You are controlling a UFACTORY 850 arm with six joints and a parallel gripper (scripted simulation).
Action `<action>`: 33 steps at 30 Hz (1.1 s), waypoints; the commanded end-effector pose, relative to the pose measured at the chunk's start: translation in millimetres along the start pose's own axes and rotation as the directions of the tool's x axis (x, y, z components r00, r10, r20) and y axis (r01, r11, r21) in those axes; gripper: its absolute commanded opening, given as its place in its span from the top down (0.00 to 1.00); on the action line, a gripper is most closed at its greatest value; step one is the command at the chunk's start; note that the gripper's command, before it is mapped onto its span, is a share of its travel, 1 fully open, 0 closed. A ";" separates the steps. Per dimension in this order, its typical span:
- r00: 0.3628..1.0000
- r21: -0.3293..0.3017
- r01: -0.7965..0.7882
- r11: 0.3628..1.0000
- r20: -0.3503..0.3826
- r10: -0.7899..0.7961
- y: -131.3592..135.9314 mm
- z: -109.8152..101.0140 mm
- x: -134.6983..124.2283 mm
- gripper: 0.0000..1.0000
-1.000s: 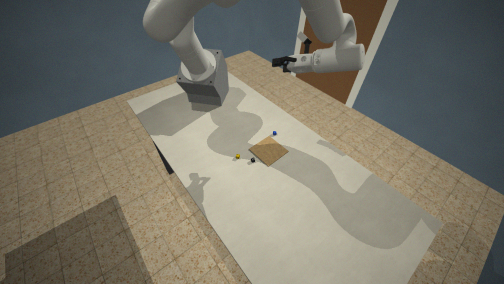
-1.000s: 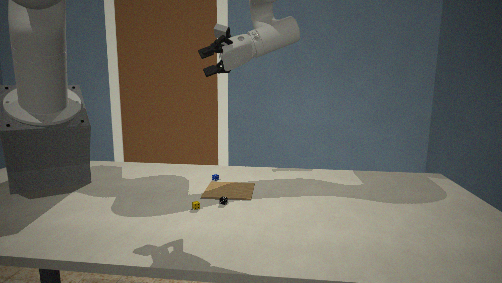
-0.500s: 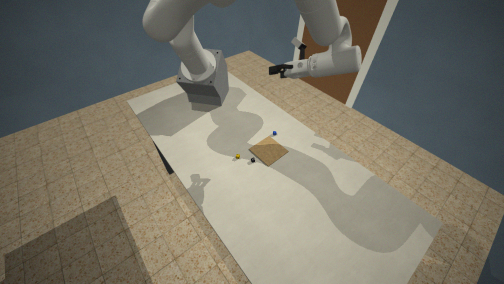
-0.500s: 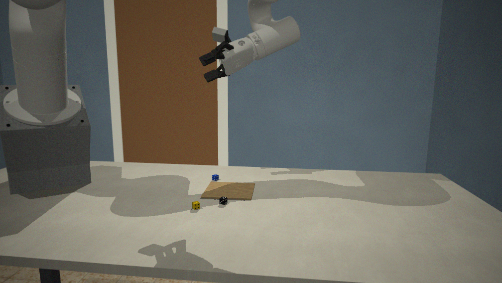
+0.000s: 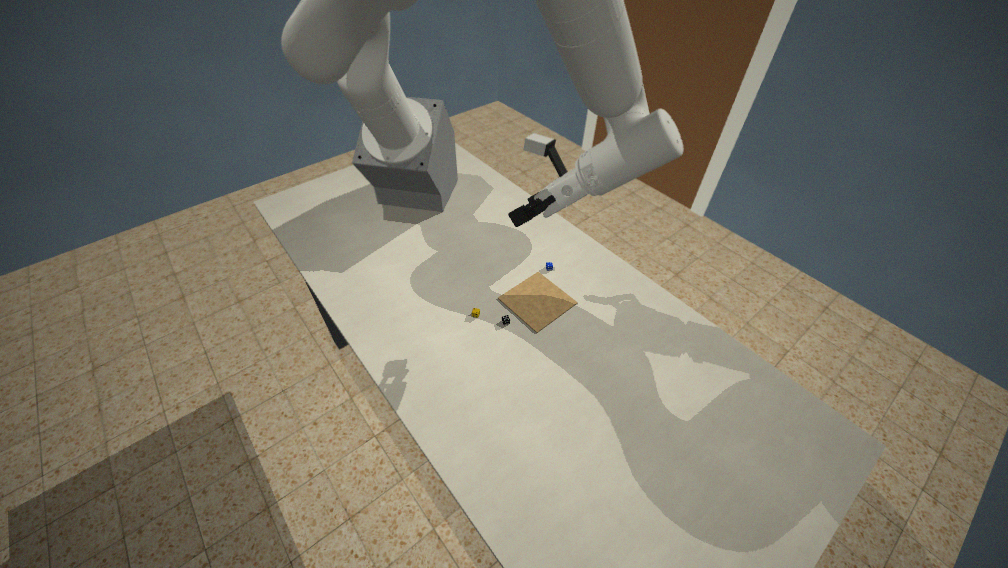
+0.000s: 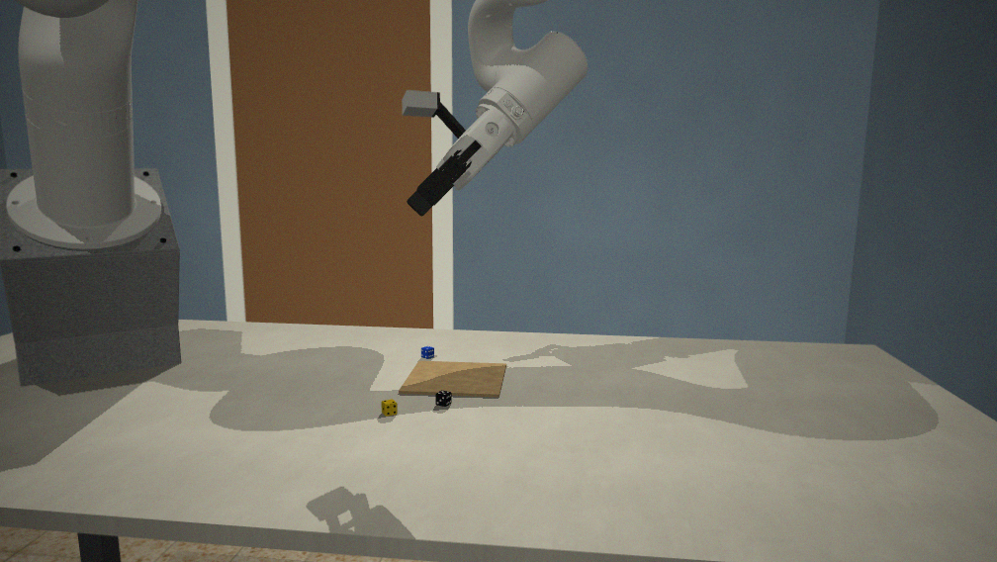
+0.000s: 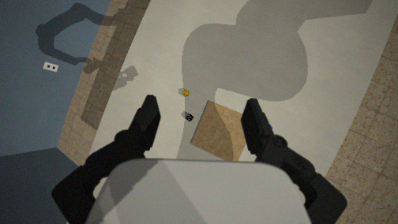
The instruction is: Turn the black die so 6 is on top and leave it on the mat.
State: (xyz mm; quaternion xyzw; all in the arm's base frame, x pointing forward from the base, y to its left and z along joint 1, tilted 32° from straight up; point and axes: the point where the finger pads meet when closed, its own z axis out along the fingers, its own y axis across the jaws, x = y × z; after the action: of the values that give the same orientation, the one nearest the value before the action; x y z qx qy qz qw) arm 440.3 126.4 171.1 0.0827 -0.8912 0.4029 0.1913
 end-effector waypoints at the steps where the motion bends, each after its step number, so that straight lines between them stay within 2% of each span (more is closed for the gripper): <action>1: 0.990 0.020 0.109 0.994 0.086 -0.110 -22.3 15.0 -17.5 0.00; 2: 0.977 0.042 0.169 0.985 0.123 -0.173 -33.1 22.3 -25.5 0.00; 7: 0.915 0.118 0.330 0.937 0.206 -0.348 -59.8 40.3 -45.0 0.00; 9: 0.915 0.118 0.330 0.937 0.206 -0.348 -59.8 40.3 -45.0 0.00; 11: 0.851 0.180 0.431 0.884 0.246 -0.464 -75.1 51.0 -56.0 0.00; 13: 0.823 0.204 0.466 0.861 0.258 -0.507 -80.3 54.8 -59.6 0.00; 16: 0.747 0.265 0.545 0.795 0.277 -0.605 -91.4 63.2 -67.4 0.00; 22: 0.564 0.391 0.672 0.629 0.280 -0.777 -107.9 78.3 -78.6 0.00; 24: 0.486 0.437 0.708 0.555 0.270 -0.831 -112.3 83.5 -81.4 0.00; 26: 0.486 0.437 0.708 0.555 0.270 -0.831 -112.3 83.5 -81.4 0.00; 27: 0.462 0.450 0.717 0.532 0.266 -0.846 -113.4 85.0 -82.0 0.00; 28: 0.365 0.501 0.746 0.439 0.244 -0.898 -116.9 90.8 -83.8 0.00; 29: 0.357 0.505 0.748 0.431 0.242 -0.902 -117.1 91.3 -83.9 0.00; 32: 0.252 0.554 0.765 0.328 0.211 -0.944 -119.2 97.1 -84.4 0.00; 33: 0.199 0.577 0.769 0.275 0.193 -0.961 -119.8 100.0 -84.2 0.00</action>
State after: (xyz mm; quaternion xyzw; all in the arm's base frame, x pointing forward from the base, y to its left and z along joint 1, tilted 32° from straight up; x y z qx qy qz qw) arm 525.3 -22.3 160.4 0.6696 -0.6453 0.3441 0.1300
